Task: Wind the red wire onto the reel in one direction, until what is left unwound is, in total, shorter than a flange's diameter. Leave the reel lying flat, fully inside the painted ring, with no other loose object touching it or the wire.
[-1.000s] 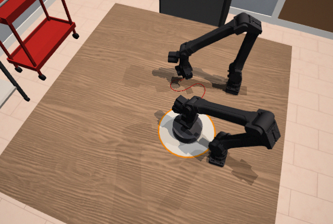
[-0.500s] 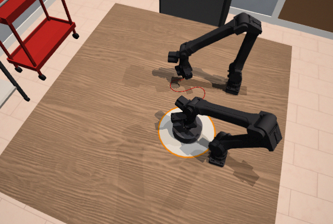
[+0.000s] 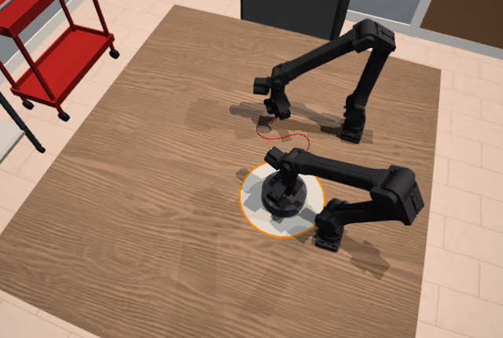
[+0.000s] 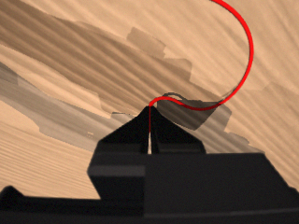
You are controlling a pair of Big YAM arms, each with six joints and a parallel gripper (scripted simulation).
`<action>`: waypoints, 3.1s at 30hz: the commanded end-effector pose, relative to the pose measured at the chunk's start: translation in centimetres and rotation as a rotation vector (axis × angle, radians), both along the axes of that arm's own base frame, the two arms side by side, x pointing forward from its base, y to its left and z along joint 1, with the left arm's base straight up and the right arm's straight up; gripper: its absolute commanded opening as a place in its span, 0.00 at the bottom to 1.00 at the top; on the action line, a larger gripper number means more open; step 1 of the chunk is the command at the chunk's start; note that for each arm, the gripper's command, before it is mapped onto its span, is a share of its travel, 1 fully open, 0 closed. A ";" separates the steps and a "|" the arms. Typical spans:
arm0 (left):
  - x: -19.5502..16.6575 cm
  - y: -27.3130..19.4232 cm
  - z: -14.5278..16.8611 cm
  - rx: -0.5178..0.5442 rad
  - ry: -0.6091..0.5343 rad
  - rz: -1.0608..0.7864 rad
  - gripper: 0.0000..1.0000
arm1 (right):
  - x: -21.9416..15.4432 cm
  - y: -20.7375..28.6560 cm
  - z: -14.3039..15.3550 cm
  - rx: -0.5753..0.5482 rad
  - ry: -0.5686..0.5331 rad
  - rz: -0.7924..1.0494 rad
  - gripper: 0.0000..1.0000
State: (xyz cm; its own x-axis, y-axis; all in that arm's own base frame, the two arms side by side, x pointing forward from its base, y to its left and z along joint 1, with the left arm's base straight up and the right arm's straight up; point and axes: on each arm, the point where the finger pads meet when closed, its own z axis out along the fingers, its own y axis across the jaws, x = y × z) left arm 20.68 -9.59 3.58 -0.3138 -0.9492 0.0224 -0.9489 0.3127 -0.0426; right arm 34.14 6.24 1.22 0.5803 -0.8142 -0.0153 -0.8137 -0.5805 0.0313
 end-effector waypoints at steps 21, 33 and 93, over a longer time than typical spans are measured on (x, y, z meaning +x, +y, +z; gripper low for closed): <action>0.1 0.0 -0.1 0.061 0.012 -0.470 0.00 | 0.5 0.5 0.9 0.006 -0.034 0.023 0.00; 0.1 0.0 -0.1 0.104 0.001 -1.126 0.00 | 0.6 0.5 1.1 0.006 -0.034 0.023 0.00; 2.7 -0.9 0.4 0.056 -0.025 -2.367 0.52 | 0.7 0.5 1.3 0.006 -0.034 0.023 0.00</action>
State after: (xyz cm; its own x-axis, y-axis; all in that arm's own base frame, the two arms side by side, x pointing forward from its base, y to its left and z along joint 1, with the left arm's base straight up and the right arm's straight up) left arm 21.64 -9.94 4.30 -0.4245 0.9050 0.0262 0.9050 0.4250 -0.0177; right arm 33.69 6.16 1.10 0.5804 -0.8142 -0.0164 -0.8135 -0.5806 0.0337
